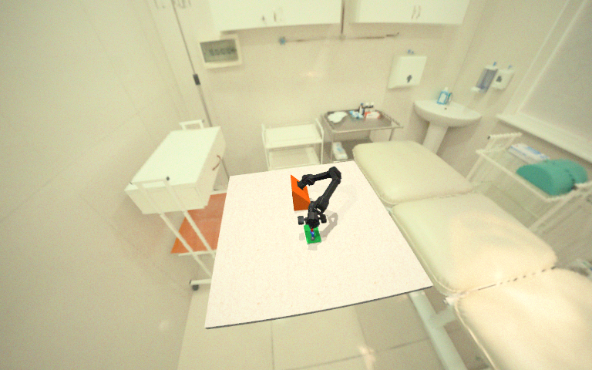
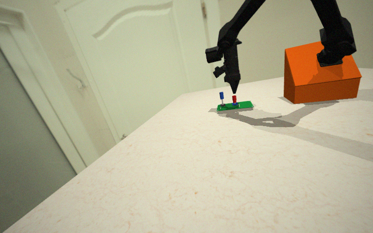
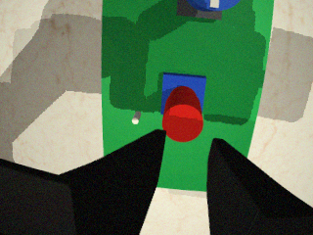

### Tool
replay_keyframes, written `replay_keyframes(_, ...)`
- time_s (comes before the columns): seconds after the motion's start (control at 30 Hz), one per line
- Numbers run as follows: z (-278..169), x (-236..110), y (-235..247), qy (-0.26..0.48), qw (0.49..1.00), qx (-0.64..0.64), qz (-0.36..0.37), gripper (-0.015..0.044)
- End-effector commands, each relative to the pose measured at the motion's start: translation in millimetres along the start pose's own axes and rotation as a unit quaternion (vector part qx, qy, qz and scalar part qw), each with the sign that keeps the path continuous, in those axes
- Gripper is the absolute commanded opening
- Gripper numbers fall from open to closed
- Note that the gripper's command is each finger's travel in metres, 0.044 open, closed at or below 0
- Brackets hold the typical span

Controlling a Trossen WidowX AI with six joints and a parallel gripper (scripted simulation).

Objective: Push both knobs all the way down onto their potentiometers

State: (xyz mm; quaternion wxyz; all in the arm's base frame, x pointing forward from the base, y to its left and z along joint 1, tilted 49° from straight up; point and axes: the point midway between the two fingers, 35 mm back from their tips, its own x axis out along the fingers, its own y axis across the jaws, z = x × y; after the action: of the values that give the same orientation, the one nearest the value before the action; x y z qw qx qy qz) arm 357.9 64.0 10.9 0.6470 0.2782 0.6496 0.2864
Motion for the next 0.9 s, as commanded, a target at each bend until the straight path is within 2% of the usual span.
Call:
replay_keyframes(0.0,2.1,-7.3,2.4,-0.003,1.000,-0.024,-0.015,0.0000)
replay_keyframes(0.37,58.6,-58.5,-1.6,-0.003,1.000,0.013,0.012,0.0000)
replay_keyframes(0.47,59.5,-57.0,-1.7,-0.003,1.000,0.013,0.013,0.0000)
replay_keyframes(0.57,59.5,-39.5,-1.0,-0.003,1.000,0.013,0.013,0.0000)
replay_keyframes(0.87,59.6,-37.0,-1.0,-0.003,1.000,0.013,0.013,0.0000)
